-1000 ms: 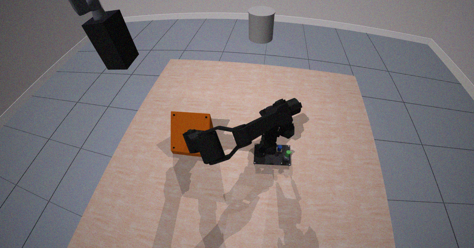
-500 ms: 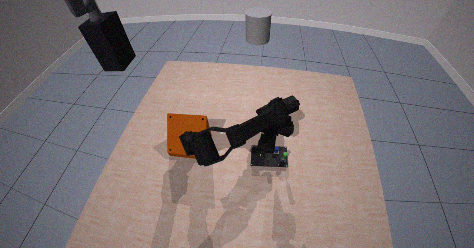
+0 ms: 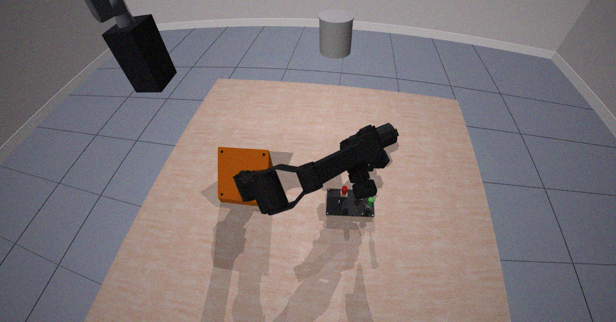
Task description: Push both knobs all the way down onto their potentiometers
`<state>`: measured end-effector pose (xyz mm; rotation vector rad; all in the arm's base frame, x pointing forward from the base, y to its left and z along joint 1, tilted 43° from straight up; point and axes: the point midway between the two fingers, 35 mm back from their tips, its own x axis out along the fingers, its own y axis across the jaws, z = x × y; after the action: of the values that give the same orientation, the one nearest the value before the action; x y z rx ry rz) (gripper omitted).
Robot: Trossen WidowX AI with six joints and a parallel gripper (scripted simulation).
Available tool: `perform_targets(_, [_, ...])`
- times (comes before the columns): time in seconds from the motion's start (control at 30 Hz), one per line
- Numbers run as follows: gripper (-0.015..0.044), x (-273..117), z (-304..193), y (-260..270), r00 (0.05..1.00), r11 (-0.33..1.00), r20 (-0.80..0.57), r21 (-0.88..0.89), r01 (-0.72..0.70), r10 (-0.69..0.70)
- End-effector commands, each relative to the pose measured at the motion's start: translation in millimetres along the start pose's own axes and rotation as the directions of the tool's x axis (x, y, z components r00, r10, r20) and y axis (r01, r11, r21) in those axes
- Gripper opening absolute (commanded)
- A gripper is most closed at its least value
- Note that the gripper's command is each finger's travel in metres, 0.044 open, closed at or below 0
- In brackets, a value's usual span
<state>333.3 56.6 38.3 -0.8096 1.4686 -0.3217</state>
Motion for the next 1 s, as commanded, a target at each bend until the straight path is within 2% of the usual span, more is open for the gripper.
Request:
perform_targets(0.0, [0.0,-3,6,-5,1.0,0.989,-0.003,-0.146,0.004,-0.004])
perform_targets(0.23, [0.0,-6,11,-12,1.0,0.925,-0.014,-0.38,0.0,-0.006])
perform_targets(0.47, [0.0,-9,17,-19,1.0,0.806,-0.025,-0.591,-0.009,-0.007])
perform_targets(0.97, [0.0,-15,27,-35,0.999,0.405,-0.049,-0.913,-0.041,-0.009])
